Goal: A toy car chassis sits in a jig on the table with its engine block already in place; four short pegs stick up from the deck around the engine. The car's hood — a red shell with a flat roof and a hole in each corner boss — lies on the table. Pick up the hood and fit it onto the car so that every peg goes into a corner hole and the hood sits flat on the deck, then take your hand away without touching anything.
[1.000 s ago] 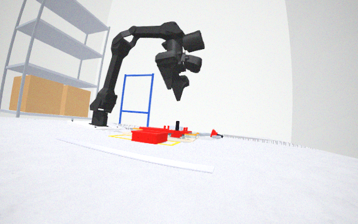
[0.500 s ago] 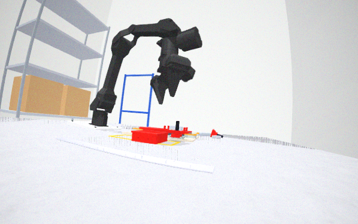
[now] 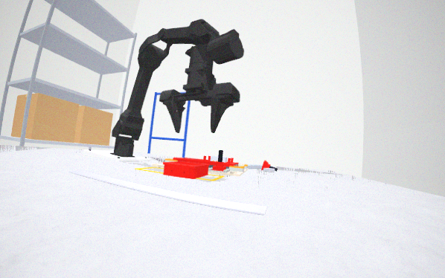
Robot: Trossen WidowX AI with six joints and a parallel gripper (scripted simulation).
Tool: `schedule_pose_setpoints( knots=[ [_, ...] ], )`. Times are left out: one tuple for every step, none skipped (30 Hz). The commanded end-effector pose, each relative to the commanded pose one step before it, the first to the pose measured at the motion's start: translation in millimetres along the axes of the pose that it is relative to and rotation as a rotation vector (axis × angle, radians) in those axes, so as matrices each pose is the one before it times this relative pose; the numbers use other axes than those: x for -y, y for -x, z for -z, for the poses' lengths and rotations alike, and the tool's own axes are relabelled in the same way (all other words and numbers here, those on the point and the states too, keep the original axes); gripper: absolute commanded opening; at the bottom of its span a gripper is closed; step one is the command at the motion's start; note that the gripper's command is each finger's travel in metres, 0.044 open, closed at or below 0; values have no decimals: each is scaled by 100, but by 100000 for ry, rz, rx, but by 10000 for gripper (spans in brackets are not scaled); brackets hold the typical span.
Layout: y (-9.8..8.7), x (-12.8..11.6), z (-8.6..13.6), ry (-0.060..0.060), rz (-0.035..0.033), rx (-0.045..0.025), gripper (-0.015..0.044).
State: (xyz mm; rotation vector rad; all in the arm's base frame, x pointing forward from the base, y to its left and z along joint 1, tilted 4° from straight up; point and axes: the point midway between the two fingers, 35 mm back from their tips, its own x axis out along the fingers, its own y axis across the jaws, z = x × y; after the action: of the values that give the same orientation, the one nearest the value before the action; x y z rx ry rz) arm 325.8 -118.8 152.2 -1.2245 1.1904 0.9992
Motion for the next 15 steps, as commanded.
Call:
schedule_pose_setpoints(
  knots=[
    [-1354, -774, 652, 18974, -3151, 3982, 440],
    [0, 0, 0, 0, 0, 0, 440],
    [0, 0, 0, 0, 0, 0, 440],
    [0, 0, 0, 0, 0, 0, 440],
    [0, 0, 0, 0, 0, 0, 440],
    [0, 0, 0, 0, 0, 0, 440],
    [0, 0, 0, 0, 0, 0, 440],
    [0, 0, 0, 0, 0, 0, 440],
    [-15, 1, 1, 0, 0, 0, 440],
    [-29, 3, 1, 0, 0, 0, 440],
    [-43, 4, 2, 0, 0, 0, 440],
    [-57, 5, 2, 0, 1, 0, 440],
    [-71, 6, 2, 0, 1, 0, 440],
    [-83, 7, 3, 0, 1, 0, 440],
    [-88, 7, 3, 0, 1, 0, 440]
  ],
)
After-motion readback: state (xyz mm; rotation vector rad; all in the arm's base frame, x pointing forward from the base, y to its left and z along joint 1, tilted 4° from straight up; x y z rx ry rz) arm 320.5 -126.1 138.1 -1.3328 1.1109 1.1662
